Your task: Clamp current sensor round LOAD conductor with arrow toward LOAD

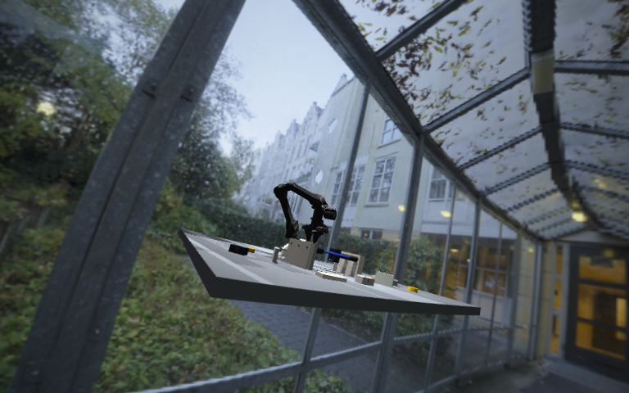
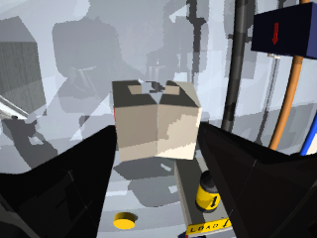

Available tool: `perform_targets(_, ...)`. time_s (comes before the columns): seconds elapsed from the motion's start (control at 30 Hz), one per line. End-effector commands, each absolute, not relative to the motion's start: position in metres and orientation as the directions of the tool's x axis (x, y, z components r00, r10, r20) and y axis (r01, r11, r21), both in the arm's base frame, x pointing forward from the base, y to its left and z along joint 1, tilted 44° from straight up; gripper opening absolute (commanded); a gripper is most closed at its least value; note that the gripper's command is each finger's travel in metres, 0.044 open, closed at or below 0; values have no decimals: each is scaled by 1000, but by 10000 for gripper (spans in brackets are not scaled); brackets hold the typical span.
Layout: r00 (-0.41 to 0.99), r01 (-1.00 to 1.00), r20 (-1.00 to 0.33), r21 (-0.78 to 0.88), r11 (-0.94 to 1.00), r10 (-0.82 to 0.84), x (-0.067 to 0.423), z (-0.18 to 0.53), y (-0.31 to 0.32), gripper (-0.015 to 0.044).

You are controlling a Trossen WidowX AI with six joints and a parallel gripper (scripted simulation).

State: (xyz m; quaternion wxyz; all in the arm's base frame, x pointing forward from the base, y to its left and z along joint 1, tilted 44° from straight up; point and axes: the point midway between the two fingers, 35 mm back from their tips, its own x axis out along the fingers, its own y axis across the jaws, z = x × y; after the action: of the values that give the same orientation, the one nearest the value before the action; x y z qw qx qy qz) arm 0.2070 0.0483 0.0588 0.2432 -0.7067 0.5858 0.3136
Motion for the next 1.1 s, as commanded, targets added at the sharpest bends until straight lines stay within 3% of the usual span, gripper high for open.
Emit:
perform_targets(0.0, 119, -981, -731, 19, -195, -672, 207, 73, 64, 0)
perform_targets(0.47, 118, -981, -724, 22, -193, -680, 203, 107, 94, 0)
perform_targets(0.87, 121, -980, -724, 23, -200, -679, 259, 101, 98, 0)
perform_targets(1.07, 121, -980, -724, 23, -200, -679, 264, 98, 96, 0)
